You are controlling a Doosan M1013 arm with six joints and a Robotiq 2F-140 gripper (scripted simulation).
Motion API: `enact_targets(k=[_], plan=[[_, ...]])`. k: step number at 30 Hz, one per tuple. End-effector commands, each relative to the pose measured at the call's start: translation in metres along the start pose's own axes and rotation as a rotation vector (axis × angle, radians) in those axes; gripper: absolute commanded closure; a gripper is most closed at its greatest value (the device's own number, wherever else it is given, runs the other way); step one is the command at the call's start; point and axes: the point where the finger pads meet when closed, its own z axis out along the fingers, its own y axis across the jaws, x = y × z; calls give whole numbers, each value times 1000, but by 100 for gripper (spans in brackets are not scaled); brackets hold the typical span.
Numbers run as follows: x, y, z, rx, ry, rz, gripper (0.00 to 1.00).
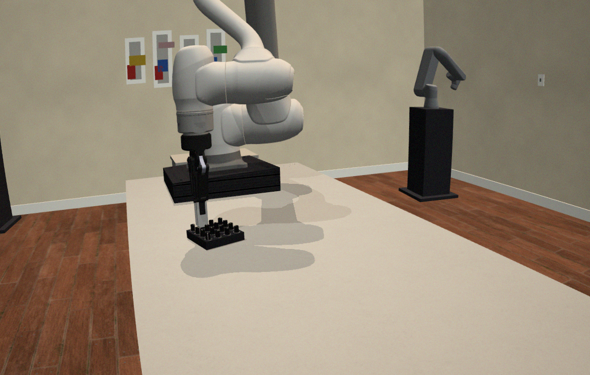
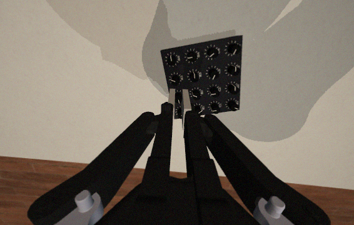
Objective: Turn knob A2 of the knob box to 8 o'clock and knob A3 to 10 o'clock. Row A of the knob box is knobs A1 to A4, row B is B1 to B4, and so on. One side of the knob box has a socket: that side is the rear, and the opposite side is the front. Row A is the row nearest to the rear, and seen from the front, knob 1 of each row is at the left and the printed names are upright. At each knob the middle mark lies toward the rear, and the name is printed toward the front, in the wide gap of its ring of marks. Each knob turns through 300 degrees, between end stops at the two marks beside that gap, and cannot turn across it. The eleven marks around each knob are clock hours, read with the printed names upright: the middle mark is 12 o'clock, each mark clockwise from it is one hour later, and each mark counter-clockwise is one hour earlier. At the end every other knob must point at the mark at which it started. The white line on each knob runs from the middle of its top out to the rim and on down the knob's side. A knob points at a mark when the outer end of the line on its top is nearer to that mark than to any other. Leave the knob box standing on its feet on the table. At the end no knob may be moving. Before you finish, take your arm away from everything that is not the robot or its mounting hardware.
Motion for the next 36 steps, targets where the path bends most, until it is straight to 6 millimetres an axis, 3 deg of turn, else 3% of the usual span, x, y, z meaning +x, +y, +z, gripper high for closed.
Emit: enact_targets(k=[1,8,26,36], plan=[[0,0,0,0,0,-1,95],[0,0,0,0,0,-49,95],[0,0,0,0,0,-405,95],[0,0,0,0,0,-440,95]])
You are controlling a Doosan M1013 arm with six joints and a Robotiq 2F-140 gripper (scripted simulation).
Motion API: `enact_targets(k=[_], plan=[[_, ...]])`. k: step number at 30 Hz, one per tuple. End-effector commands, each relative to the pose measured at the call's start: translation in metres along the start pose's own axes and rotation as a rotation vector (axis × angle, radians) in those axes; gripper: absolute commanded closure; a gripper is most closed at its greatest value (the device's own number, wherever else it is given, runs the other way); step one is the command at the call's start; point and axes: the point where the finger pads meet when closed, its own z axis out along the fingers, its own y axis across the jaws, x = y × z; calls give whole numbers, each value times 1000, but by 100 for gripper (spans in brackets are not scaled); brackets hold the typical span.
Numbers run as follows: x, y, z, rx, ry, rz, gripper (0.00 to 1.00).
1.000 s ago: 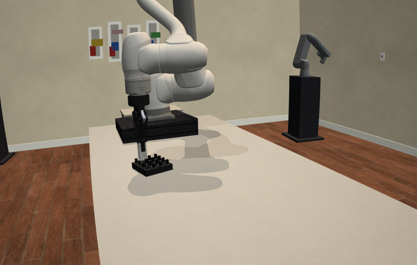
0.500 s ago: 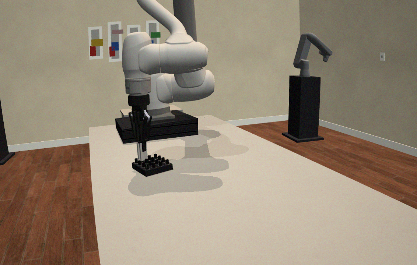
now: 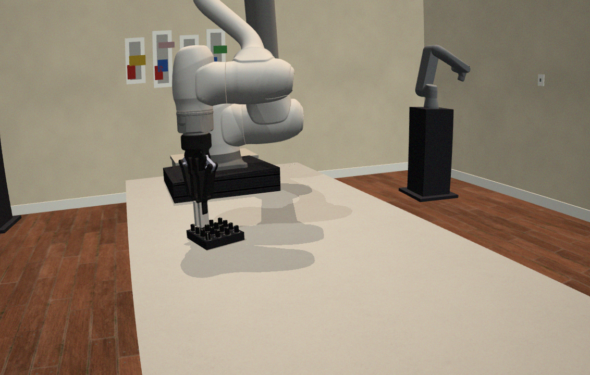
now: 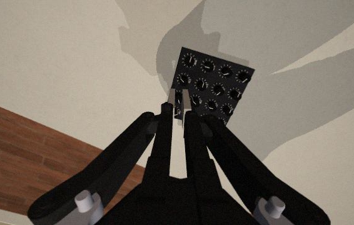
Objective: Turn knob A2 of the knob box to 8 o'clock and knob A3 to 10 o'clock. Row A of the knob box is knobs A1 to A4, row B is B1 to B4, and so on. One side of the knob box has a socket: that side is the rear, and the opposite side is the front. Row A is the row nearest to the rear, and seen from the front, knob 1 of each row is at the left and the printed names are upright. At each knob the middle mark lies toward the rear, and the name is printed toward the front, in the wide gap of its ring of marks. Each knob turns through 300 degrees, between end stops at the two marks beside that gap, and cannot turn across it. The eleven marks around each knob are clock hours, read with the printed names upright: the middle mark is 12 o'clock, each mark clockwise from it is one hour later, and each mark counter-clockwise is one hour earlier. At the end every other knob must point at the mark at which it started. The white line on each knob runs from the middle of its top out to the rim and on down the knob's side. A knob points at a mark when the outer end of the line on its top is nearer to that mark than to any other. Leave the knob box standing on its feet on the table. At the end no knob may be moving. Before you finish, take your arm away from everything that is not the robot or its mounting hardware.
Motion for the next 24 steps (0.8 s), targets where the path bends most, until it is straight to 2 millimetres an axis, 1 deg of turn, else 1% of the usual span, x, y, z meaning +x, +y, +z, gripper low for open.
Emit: enact_targets(k=[1,8,9,24], plan=[[0,0,0,0,0,0,95],[0,0,0,0,0,0,95],[0,0,0,0,0,0,88],[0,0,0,0,0,0,88]])
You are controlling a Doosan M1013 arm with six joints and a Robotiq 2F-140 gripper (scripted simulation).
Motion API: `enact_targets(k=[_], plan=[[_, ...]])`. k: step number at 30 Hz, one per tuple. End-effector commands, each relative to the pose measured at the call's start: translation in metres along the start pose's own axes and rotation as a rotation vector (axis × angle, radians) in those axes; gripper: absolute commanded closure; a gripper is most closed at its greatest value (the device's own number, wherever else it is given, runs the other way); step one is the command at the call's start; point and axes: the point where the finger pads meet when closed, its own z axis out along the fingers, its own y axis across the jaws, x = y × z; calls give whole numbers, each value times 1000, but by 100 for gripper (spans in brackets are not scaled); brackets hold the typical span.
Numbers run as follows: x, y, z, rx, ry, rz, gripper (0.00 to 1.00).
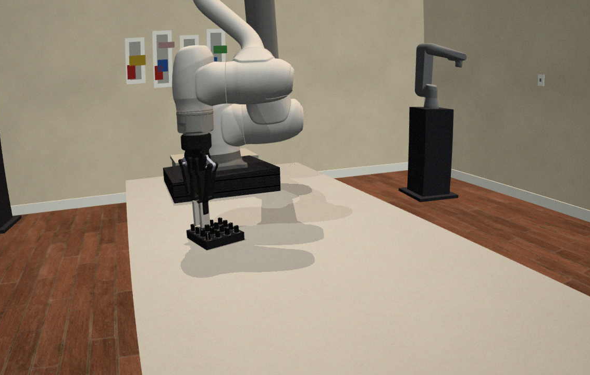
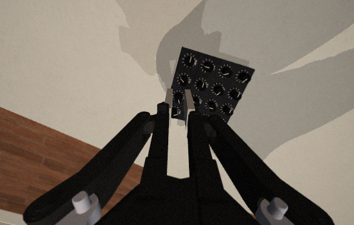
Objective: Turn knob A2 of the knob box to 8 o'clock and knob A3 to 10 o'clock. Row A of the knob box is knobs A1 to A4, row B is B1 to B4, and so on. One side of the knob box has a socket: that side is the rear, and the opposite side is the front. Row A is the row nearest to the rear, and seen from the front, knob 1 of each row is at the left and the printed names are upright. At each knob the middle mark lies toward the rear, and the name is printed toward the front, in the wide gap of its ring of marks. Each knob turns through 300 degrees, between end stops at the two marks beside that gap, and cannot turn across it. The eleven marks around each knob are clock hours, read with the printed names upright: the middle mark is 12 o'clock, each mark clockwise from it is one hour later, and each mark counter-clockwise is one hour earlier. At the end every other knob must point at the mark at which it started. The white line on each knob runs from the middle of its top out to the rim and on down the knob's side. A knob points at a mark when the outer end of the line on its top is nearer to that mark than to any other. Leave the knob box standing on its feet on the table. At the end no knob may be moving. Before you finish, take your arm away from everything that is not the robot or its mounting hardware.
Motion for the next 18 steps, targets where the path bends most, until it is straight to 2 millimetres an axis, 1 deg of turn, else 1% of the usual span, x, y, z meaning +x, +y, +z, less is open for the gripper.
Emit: enact_targets(k=[1,11,18], plan=[[0,0,0,0,0,0,88],[0,0,-2,0,0,0,88],[0,0,-19,0,0,0,88]])
